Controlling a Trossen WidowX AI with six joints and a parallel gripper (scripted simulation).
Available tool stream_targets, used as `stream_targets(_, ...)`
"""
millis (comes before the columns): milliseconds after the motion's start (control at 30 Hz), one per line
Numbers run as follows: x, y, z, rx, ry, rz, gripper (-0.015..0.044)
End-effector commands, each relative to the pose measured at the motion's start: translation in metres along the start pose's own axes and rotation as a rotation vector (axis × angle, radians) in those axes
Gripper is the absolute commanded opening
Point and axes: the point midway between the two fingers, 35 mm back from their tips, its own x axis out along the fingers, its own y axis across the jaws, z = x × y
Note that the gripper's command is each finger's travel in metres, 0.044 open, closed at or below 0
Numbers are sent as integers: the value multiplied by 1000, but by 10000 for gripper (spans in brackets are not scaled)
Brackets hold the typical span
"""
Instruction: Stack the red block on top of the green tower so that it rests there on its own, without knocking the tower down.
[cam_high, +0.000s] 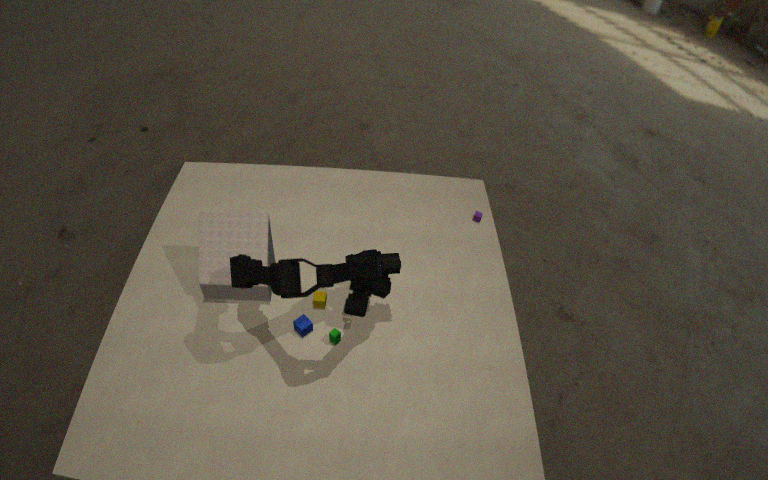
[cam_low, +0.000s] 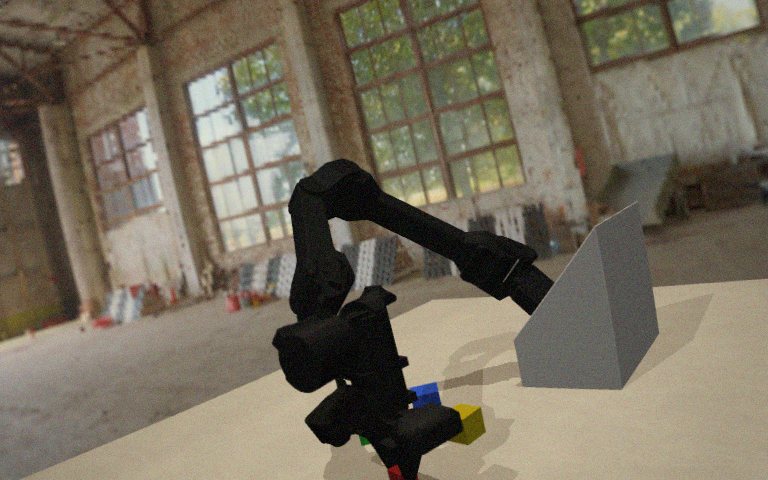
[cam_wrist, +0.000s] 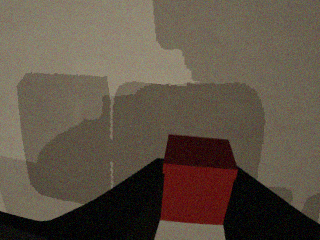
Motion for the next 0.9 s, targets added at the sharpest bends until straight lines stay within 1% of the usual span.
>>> stream_targets(0, 0, 0, 0, -1, 0, 0, 53)
stream_targets(133, 0, 0, 0, -1, 0, 0, 26)
stream_targets(167, -1, 0, 0, -2, 0, 0, 0)
stream_targets(300, -15, 0, 0, -4, -1, -1, 0)
stream_targets(867, -104, 1, 0, -7, -2, 0, 0)
